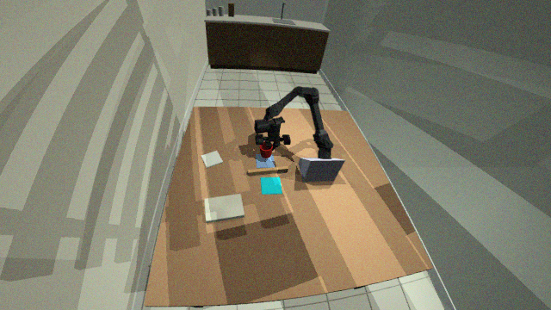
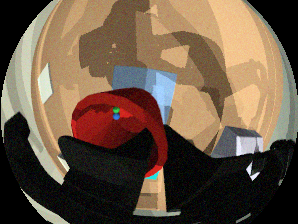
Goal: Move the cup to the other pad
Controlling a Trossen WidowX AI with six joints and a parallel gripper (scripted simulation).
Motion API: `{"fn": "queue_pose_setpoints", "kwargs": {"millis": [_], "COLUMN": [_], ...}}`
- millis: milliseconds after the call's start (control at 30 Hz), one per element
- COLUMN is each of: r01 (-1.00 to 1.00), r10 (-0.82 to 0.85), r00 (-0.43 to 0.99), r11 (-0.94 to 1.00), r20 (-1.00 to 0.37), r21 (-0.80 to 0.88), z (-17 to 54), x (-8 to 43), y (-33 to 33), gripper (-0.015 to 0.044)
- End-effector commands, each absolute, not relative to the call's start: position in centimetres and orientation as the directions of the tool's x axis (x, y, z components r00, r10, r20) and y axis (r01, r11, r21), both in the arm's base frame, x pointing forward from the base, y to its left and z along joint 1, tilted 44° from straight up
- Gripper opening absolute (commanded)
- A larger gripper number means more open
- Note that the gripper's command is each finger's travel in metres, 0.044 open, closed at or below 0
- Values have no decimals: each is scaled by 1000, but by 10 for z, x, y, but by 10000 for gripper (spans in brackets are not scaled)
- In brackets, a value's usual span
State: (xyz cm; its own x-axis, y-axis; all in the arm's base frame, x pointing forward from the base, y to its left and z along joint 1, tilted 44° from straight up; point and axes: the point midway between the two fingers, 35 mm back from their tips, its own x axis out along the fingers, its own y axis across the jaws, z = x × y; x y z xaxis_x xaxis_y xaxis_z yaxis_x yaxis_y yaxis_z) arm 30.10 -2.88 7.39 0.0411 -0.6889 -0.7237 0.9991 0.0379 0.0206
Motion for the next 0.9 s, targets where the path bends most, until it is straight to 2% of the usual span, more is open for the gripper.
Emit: {"fn": "queue_pose_setpoints", "kwargs": {"millis": [0,867], "r01": [999,999], "r10": [-689,-685], "r00": [42,39], "r11": [39,34], "r20": [-724,-727], "r21": [20,21], "z": [74,55], "x": [301,298], "y": [-29,-7], "gripper": [0,0]}}
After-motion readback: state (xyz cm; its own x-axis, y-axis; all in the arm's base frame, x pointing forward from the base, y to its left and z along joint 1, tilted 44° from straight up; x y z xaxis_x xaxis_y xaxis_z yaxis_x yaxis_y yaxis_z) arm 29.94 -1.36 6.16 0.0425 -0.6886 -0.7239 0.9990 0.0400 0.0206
